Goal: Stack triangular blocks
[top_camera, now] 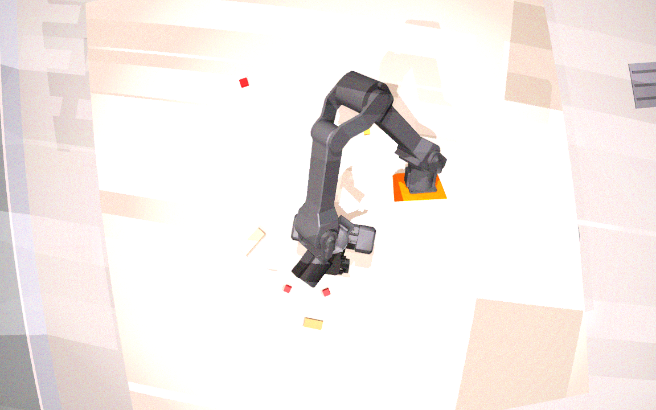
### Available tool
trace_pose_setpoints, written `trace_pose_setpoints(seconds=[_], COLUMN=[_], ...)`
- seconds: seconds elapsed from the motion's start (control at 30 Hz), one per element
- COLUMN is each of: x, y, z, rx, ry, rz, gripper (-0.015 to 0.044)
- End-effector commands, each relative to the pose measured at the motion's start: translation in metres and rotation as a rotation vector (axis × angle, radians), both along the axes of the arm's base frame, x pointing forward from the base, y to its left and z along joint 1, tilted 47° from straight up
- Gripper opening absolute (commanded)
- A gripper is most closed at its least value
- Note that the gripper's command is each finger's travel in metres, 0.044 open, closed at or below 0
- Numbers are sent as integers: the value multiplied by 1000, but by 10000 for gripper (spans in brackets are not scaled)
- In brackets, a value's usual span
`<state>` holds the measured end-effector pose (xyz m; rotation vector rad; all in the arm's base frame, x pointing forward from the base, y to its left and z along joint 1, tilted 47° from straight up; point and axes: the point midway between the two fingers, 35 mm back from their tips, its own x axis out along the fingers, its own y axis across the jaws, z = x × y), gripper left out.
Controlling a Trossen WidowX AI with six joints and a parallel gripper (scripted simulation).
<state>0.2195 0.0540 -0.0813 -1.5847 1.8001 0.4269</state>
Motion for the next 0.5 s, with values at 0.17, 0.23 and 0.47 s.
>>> trace_pose_setpoints(seconds=[0.17,0.23,0.47], x=[0,0,0], y=[-1,-1,-1], z=[-1,-1,-1], rx=[-2,-2,0], ry=[1,1,0], rz=[5,5,1], gripper=[0,0,0])
